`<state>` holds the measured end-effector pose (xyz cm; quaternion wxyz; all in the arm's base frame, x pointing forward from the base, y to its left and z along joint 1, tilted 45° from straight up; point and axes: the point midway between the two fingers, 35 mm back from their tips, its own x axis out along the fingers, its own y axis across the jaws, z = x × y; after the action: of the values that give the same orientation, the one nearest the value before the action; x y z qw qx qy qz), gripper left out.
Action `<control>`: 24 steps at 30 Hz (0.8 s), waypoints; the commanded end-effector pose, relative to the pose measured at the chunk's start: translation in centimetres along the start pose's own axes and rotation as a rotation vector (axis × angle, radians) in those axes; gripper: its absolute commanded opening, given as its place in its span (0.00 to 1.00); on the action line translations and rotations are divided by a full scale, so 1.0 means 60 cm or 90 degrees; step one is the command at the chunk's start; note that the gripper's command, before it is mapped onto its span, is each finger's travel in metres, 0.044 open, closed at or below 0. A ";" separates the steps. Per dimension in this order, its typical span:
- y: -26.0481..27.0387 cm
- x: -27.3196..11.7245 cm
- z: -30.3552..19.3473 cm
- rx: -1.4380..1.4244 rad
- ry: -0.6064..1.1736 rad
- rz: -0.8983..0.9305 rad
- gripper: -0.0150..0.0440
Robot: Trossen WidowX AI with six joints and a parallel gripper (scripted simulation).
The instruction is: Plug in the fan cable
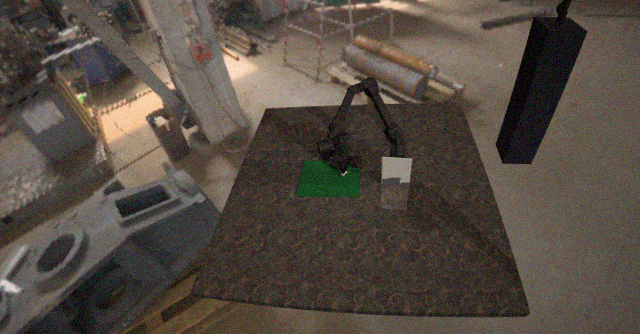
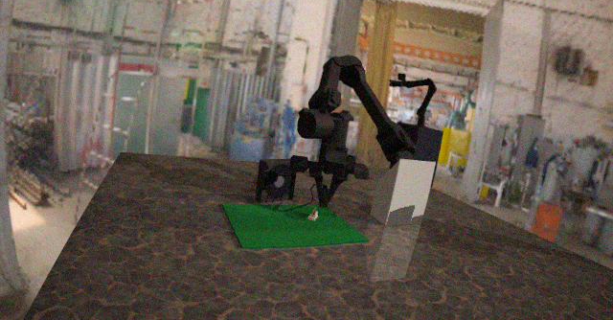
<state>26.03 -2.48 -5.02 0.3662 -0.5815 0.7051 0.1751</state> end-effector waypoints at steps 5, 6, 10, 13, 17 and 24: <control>-0.019 -0.002 -0.039 0.167 0.002 -0.004 0.25; -0.021 -0.001 -0.044 0.188 0.003 -0.005 0.25; -0.026 -0.001 -0.057 0.243 0.004 -0.005 0.25; -0.026 0.001 -0.057 0.243 0.004 -0.005 0.25; -0.026 0.001 -0.057 0.243 0.004 -0.005 0.25; -0.031 -0.002 -0.051 0.249 0.004 -0.005 0.25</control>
<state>26.82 -5.00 -2.51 0.4710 -0.5029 0.7240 0.0331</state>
